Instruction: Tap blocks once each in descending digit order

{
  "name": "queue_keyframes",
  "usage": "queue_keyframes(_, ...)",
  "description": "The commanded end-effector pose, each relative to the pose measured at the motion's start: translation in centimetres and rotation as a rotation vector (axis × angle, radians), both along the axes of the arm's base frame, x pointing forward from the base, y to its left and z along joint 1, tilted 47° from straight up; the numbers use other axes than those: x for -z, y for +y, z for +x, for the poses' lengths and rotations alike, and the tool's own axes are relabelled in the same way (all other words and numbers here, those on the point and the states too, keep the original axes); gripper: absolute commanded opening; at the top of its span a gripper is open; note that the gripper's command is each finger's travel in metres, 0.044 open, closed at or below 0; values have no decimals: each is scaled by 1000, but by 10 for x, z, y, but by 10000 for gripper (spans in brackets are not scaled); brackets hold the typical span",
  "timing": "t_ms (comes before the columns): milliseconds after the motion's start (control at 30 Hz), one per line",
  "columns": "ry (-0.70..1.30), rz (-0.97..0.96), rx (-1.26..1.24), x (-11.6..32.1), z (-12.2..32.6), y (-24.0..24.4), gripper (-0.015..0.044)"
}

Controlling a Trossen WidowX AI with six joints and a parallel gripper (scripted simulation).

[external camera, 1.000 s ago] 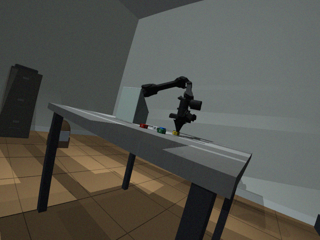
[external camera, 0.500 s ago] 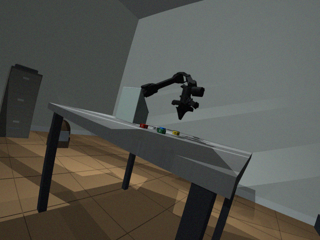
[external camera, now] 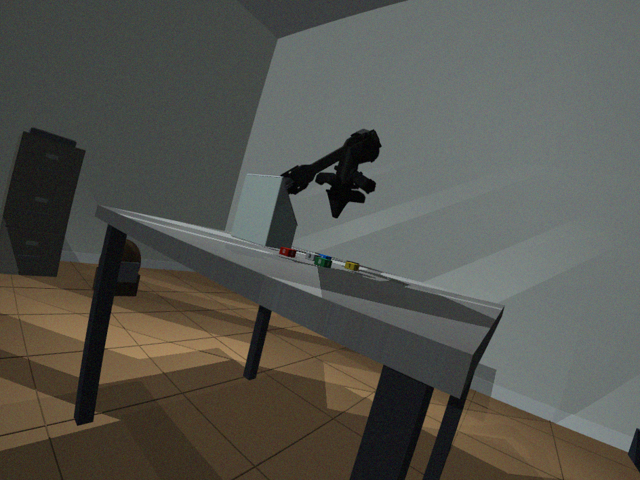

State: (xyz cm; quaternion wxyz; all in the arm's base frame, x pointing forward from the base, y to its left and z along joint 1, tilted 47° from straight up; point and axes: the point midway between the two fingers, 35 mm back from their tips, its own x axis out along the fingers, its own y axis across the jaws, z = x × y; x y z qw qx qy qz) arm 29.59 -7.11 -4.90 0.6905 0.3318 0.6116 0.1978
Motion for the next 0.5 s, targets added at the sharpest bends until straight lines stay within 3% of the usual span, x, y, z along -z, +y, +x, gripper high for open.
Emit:
queue_keyframes(0, 14, 13, -10, 42, -51, -23, 20)
queue_keyframes(133, 7, 36, -17, 67, -89, -32, 20)
queue_keyframes(367, 7, 36, -17, 69, -89, -30, 20)
queue_keyframes(467, 7, 35, -16, 97, -81, -3, 20)
